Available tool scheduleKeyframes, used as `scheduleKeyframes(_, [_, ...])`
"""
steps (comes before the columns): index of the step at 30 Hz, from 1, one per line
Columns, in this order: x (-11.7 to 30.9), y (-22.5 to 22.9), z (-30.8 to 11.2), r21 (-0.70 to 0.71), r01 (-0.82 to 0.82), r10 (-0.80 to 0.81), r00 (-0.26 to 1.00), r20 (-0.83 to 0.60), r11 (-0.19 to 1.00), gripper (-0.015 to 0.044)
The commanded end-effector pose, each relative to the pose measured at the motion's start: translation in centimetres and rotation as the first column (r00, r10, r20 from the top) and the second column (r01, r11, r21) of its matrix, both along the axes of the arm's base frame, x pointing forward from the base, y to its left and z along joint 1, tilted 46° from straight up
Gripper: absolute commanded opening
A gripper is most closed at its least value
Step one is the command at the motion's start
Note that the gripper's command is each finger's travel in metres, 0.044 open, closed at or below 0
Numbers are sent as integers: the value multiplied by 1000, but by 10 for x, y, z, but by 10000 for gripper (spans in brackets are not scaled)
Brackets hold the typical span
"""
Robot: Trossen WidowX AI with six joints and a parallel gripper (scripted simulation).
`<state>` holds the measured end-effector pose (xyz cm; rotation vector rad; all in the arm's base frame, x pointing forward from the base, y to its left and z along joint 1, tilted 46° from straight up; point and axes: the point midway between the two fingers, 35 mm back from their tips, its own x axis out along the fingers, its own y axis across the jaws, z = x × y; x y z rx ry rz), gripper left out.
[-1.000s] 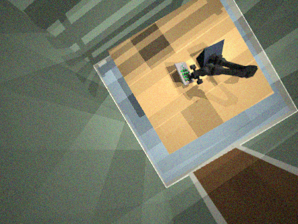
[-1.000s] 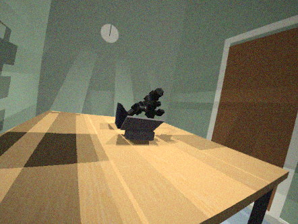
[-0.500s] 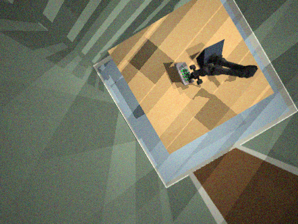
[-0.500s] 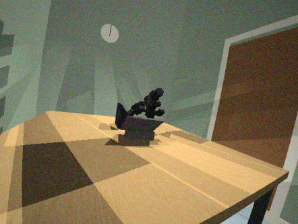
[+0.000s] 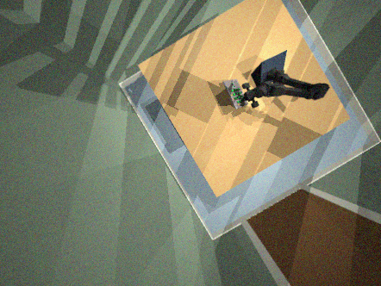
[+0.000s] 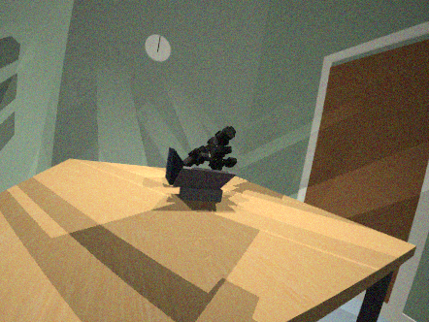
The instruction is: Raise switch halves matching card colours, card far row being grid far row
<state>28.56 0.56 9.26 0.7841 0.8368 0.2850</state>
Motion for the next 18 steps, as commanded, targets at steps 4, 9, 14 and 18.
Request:
scheduleKeyframes(4, [0,1,-2,-1,4,-4,1000,-5,1000,0])
scheduleKeyframes(9, [1,1,-2,-1,4,-4,1000,-5,1000,0])
scheduleKeyframes(14, [-9,-9,6,-5,3,-3,1000,-3,1000,0])
scheduleKeyframes(18, [-38,-29,29,-5,19,-19,1000,5,1000,0])
